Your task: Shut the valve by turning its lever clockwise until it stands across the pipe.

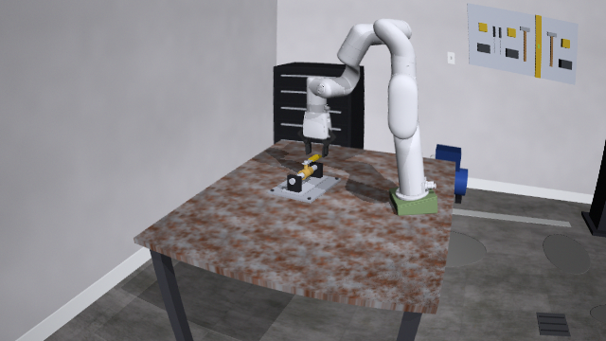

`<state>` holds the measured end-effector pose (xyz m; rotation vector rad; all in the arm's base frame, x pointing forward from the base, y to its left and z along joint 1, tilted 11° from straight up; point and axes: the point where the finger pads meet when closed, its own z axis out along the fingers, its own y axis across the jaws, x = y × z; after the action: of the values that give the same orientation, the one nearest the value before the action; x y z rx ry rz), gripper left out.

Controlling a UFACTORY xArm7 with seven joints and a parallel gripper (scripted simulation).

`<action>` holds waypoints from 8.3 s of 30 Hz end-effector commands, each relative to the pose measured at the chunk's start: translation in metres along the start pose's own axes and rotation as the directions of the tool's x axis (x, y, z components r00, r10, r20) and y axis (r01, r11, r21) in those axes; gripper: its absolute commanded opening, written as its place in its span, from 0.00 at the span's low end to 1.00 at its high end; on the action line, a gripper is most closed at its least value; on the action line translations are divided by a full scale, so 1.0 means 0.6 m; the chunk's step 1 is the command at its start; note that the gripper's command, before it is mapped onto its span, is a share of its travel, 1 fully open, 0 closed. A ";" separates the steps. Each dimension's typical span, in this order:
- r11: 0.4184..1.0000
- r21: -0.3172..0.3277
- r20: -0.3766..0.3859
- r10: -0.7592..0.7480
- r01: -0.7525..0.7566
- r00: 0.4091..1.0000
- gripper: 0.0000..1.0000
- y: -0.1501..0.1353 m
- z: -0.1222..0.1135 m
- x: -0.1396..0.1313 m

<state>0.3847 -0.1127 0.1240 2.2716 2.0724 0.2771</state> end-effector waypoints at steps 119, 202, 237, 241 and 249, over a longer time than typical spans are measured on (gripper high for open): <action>0.991 -0.004 0.000 0.130 -0.130 0.991 0.00 -0.016 0.029 0.001; 0.810 -0.003 -0.002 0.587 -0.587 0.810 0.00 -0.079 0.029 0.026; 0.680 -0.003 -0.002 0.733 -0.733 0.680 0.00 -0.099 0.029 0.044; 0.669 -0.003 -0.002 0.743 -0.743 0.669 0.00 -0.100 0.029 0.045; 0.629 -0.003 -0.003 0.777 -0.777 0.629 0.00 -0.105 0.029 0.051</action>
<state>0.3289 -0.0767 0.0989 3.0055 0.9465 0.2971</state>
